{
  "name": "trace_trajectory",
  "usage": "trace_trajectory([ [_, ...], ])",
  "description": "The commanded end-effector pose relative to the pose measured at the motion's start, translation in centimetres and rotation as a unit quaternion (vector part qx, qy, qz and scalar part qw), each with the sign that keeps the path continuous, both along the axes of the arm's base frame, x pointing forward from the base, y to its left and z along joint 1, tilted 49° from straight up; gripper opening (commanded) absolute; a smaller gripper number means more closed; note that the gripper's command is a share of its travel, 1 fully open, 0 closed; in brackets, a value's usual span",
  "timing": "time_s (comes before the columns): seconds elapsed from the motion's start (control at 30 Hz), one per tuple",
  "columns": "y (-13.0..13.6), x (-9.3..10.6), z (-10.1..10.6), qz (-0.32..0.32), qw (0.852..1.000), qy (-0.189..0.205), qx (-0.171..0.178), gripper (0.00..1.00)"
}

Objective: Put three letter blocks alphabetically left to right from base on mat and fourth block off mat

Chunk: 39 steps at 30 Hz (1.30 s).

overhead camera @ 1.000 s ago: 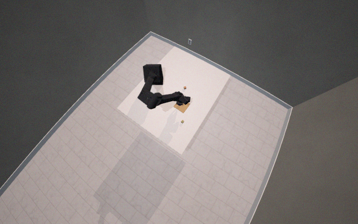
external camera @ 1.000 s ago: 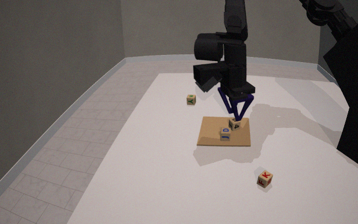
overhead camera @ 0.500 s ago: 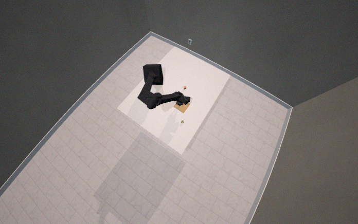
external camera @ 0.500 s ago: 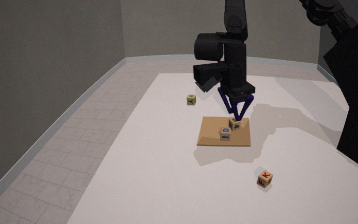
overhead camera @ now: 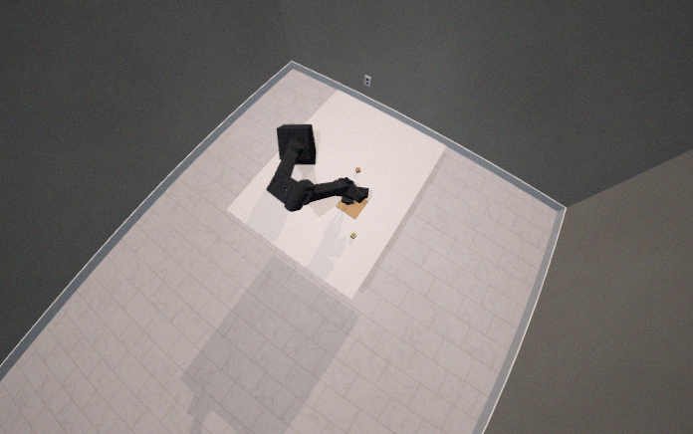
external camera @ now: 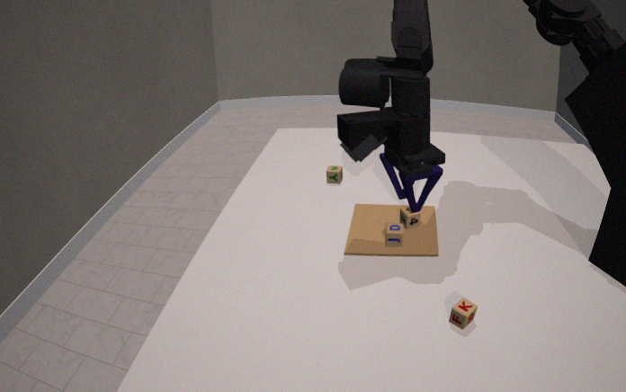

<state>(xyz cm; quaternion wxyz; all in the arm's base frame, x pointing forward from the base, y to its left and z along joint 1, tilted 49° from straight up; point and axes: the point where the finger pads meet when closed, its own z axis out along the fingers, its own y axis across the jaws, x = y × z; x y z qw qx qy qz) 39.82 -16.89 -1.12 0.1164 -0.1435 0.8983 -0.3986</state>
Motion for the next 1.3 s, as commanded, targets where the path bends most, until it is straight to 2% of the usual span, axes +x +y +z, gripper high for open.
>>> trace_trajectory([
  [0.0, -0.6, 0.2, -0.5, 0.000, 1.000, 0.004, 0.000, 0.44],
  [0.6, -2.4, 0.9, -2.4, 0.000, 1.000, 0.005, 0.000, 0.44],
  [1.27, -2.2, 0.8, -2.6, 0.004, 1.000, 0.009, 0.000, 0.44],
])
